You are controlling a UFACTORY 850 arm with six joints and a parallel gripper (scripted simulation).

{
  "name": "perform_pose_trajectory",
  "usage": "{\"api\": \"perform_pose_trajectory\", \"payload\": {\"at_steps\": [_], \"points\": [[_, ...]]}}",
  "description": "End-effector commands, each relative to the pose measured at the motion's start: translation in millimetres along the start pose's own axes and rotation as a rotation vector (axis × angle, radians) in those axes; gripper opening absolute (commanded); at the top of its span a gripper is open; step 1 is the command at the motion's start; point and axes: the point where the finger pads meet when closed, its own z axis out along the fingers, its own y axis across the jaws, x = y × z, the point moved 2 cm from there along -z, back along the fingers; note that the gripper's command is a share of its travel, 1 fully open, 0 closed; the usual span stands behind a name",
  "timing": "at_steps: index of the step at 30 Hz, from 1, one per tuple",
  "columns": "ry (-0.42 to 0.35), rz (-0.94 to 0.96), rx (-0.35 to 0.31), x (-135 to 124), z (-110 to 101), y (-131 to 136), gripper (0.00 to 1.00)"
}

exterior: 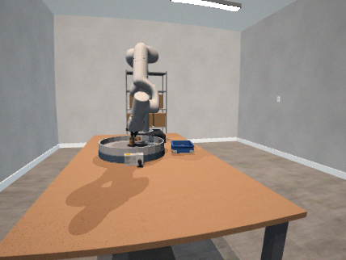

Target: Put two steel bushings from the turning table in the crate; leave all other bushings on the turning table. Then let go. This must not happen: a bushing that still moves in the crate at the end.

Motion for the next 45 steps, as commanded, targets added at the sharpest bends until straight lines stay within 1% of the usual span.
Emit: {"api": "perform_pose_trajectory", "payload": {"at_steps": [1, 3, 8, 11, 45], "points": [[-0.002, 0.0, 0.0, 1.9, -3.4, -0.2, 0.11], [-0.002, 0.0, 0.0, 1.9, -3.4, -0.2, 0.11], [-0.002, 0.0, 0.0, 15.9, -20.1, -0.2, 0.11], [-0.002, 0.0, 0.0, 20.2, -25.1, -0.2, 0.11], [-0.002, 0.0, 0.0, 20.3, -25.3, -0.2, 0.11]]}}
